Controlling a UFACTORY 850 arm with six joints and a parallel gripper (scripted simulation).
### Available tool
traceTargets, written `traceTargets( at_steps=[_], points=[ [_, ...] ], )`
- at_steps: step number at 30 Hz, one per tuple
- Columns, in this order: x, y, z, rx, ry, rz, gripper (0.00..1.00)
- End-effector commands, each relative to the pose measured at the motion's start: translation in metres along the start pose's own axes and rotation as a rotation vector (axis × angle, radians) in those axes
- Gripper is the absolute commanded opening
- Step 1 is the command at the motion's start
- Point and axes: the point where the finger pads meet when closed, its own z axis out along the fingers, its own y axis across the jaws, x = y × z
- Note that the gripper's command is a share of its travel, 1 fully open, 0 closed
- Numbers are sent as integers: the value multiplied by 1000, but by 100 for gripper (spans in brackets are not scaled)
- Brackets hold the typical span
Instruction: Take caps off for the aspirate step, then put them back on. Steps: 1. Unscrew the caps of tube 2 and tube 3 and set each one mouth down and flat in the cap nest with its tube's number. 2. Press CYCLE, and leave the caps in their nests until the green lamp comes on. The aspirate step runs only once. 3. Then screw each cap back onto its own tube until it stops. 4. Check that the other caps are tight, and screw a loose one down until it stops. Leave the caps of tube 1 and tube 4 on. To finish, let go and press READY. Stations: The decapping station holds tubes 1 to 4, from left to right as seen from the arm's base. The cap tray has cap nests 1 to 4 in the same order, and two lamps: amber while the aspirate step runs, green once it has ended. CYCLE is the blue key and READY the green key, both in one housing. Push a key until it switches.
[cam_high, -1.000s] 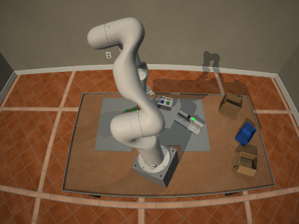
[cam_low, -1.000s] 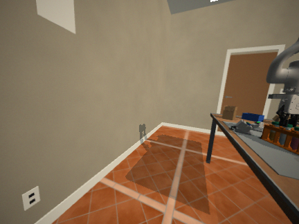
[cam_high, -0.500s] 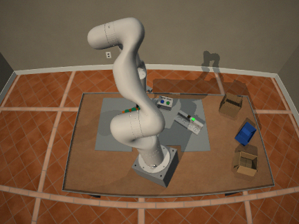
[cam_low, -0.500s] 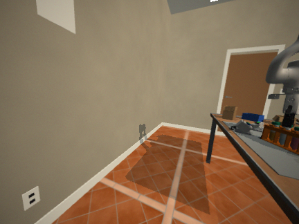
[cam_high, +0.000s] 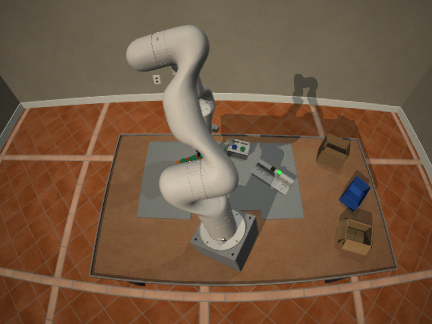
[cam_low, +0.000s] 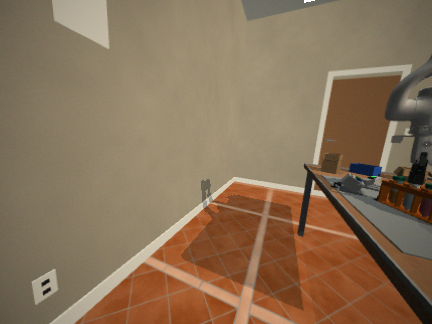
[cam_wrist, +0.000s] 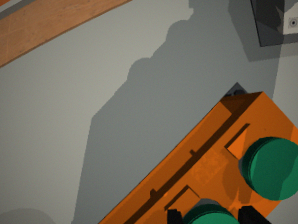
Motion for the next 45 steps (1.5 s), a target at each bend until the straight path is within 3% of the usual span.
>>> traceTargets(
  at_steps=[1, 9, 23, 25, 40, 45],
  points=[
    [0, 0, 0, 10, 20, -4, 0],
    [0, 0, 0, 10, 20, -4, 0],
    [0, 0, 0, 16, 16, 696, 0],
    [0, 0, 0, 16, 16, 696, 0],
    [0, 0, 1, 25, 13, 1428, 0],
    [0, 0, 1, 23, 8, 1567, 0]
  ],
)
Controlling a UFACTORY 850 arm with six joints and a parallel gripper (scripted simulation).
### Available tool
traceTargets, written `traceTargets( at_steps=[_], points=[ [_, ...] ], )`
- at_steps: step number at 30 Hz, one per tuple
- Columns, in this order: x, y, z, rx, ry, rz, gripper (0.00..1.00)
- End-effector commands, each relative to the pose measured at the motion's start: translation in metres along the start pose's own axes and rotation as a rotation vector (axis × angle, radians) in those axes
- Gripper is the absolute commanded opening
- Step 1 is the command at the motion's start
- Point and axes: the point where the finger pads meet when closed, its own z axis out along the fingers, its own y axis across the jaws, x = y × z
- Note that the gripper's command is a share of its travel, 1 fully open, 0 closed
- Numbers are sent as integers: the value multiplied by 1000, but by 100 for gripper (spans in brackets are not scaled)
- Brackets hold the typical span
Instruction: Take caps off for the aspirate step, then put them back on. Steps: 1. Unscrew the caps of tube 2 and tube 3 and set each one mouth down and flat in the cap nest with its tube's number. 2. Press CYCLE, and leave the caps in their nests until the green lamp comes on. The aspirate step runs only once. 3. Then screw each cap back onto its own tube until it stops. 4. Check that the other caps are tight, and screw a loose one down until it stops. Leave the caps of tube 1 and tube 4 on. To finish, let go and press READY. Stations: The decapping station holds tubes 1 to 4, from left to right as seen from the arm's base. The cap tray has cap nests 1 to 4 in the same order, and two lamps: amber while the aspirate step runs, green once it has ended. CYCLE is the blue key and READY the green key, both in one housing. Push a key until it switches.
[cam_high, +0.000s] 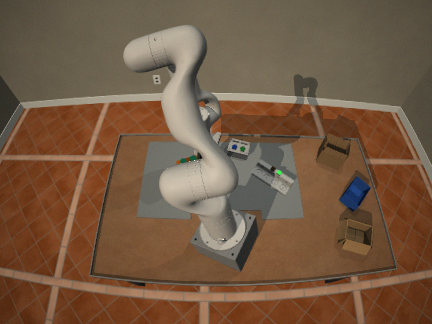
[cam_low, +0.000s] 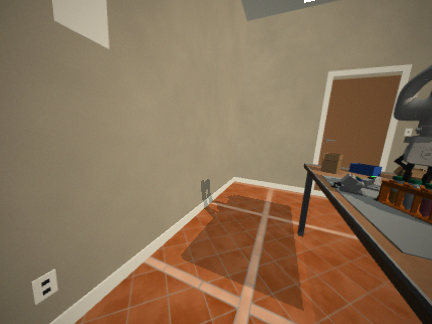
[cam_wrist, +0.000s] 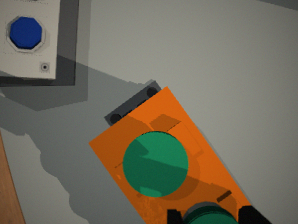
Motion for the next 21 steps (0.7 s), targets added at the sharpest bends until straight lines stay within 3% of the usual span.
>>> traceTargets(
  at_steps=[1, 8, 9, 21],
  points=[
    [-1, -2, 0, -65, -13, 175, 0],
    [-1, -2, 0, -65, -13, 175, 0],
    [-1, -2, 0, -65, -13, 175, 46],
    [-1, -2, 0, -65, -13, 175, 46]
  ],
)
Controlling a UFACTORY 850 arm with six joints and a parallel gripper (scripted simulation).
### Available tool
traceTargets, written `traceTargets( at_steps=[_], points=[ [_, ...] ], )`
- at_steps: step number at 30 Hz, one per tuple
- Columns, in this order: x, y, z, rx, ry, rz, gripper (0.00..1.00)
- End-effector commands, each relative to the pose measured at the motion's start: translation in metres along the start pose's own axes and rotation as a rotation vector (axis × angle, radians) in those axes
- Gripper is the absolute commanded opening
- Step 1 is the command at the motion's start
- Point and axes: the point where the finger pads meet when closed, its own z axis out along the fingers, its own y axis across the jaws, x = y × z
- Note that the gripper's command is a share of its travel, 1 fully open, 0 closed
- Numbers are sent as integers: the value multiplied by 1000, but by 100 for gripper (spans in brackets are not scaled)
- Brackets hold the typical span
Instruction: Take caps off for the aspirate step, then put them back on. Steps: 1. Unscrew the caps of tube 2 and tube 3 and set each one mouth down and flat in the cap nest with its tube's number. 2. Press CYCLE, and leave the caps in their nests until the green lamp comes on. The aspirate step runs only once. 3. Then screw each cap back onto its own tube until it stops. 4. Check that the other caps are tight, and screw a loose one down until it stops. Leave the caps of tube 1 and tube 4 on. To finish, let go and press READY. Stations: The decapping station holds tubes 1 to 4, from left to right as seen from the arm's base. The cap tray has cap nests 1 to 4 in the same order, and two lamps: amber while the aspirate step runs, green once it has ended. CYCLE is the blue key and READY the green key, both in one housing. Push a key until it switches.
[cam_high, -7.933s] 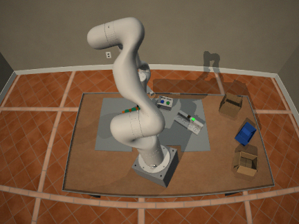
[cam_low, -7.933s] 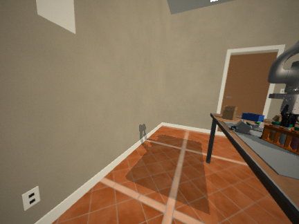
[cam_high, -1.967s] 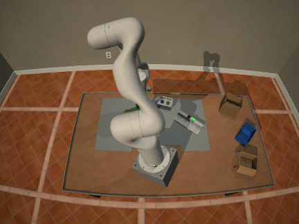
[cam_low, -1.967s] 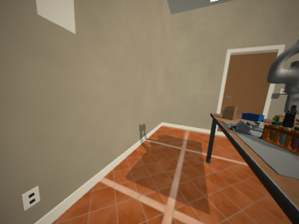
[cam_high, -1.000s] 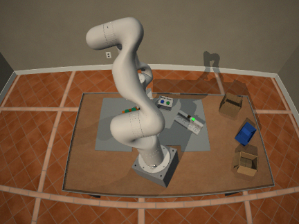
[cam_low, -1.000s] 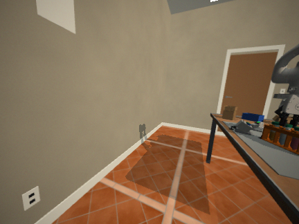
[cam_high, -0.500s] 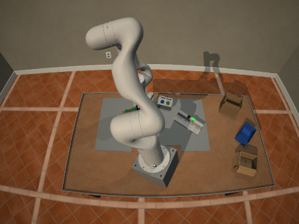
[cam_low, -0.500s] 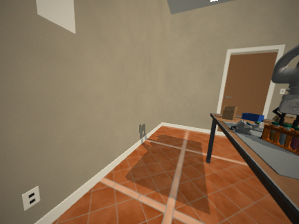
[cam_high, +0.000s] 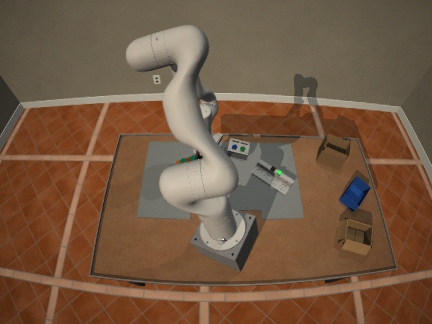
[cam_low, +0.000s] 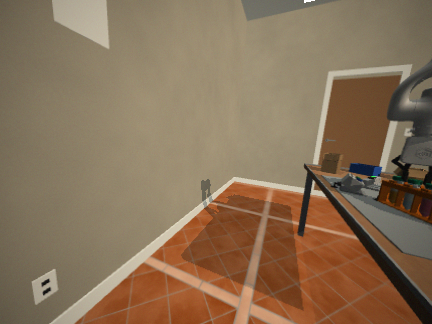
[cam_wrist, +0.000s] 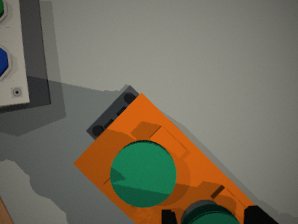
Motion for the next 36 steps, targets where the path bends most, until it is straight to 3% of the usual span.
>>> traceTargets(
  at_steps=[1, 3, 7, 10, 13, 15, 21, 27, 29, 36],
  points=[
    [0, 0, -1, -7, 0, -82, 46],
    [0, 0, -1, -8, -1, -249, 46],
    [0, 0, -1, -8, -1, -416, 46],
    [0, 0, -1, -7, -1, -416, 46],
    [0, 0, -1, -8, -2, -652, 46],
    [0, 0, -1, -7, -2, -666, 46],
    [0, 0, -1, -7, -4, -999, 46],
    [0, 0, -1, -7, -4, -1166, 46],
    [0, 0, -1, -7, -5, -1332, 46],
    [0, 0, -1, -6, -6, -1570, 46]
  ],
)
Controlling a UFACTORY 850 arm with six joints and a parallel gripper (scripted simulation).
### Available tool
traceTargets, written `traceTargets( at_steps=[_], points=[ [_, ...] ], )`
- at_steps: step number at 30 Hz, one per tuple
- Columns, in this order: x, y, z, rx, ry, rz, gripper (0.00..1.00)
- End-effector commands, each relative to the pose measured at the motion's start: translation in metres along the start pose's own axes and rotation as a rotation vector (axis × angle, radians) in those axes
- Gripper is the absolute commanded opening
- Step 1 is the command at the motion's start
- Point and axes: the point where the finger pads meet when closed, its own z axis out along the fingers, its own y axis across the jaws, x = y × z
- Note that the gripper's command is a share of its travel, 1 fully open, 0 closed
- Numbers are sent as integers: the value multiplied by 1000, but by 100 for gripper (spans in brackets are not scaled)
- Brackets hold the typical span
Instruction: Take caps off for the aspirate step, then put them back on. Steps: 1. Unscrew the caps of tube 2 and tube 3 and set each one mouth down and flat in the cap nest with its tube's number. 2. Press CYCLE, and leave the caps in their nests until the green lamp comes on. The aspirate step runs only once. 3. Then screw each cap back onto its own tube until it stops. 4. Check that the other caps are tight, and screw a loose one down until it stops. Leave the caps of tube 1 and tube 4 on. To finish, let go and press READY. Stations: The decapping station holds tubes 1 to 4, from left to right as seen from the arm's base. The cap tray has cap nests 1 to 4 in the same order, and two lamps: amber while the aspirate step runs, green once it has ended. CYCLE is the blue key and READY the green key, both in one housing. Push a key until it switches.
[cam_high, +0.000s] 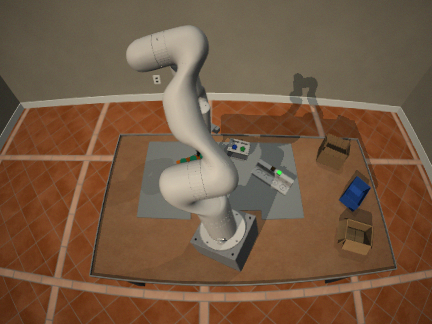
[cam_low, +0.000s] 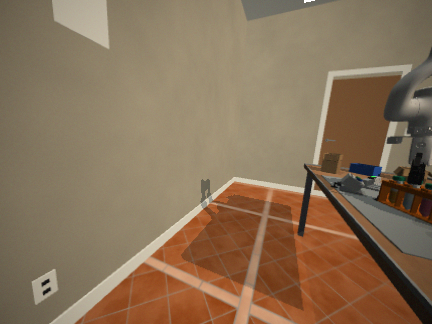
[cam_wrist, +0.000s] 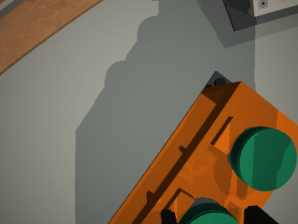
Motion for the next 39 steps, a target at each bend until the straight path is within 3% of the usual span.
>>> traceTargets(
  at_steps=[1, 10, 11, 25, 39],
  points=[
    [0, 0, 0, 49, 50, -165, 46],
    [0, 0, 0, 49, 50, -165, 46],
    [0, 0, 0, 49, 50, -165, 0],
    [0, 0, 0, 49, 50, -165, 0],
    [0, 0, 1, 64, 31, 534, 0]
  ],
)
